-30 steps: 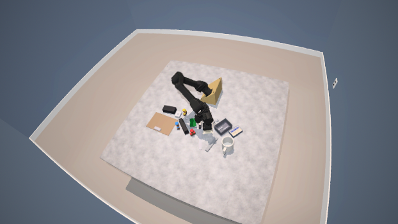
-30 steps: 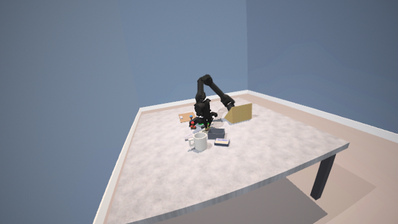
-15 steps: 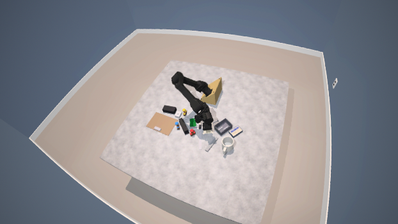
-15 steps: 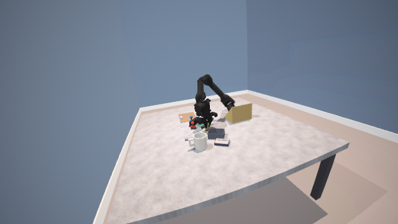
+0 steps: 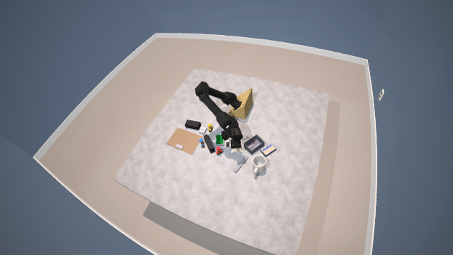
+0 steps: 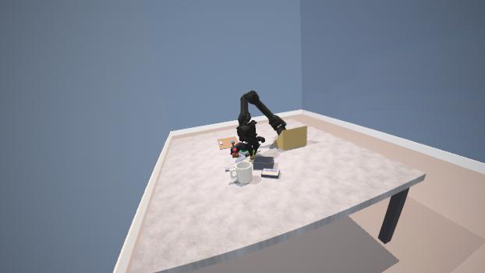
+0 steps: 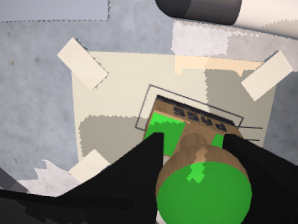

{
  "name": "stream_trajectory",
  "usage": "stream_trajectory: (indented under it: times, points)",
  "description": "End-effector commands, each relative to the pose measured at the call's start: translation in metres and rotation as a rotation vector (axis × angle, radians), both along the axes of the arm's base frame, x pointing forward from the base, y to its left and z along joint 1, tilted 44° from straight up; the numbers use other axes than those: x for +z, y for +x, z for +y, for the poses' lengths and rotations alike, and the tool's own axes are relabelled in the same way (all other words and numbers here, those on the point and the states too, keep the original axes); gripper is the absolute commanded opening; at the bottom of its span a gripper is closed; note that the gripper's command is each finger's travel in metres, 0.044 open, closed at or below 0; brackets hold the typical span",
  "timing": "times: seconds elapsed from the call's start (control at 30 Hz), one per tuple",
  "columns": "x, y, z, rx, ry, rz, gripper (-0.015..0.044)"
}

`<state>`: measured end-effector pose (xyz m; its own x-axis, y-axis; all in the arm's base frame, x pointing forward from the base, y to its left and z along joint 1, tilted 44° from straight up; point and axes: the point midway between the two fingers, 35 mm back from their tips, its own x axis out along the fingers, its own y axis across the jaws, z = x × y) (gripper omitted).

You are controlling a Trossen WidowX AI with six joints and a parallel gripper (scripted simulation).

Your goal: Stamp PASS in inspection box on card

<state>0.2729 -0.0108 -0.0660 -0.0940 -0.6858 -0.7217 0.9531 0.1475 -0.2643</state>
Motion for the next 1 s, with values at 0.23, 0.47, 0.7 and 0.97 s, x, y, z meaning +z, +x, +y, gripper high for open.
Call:
stream_trajectory:
  times: [0.23, 0.47, 0.7, 0.97]
  points:
    - [-0.0003, 0.0007, -0.0014, 0.001, -0.006, -0.002, 0.0000]
    - [0.0005, 0.0008, -0.0005, 0.001, -0.006, -0.002, 0.0000]
    - [0.0030, 0.0012, 0.0019, 0.001, -0.005, -0.002, 0.0000]
    - [0.0057, 0.0016, 0.0044, 0.001, -0.005, -0.002, 0.0000]
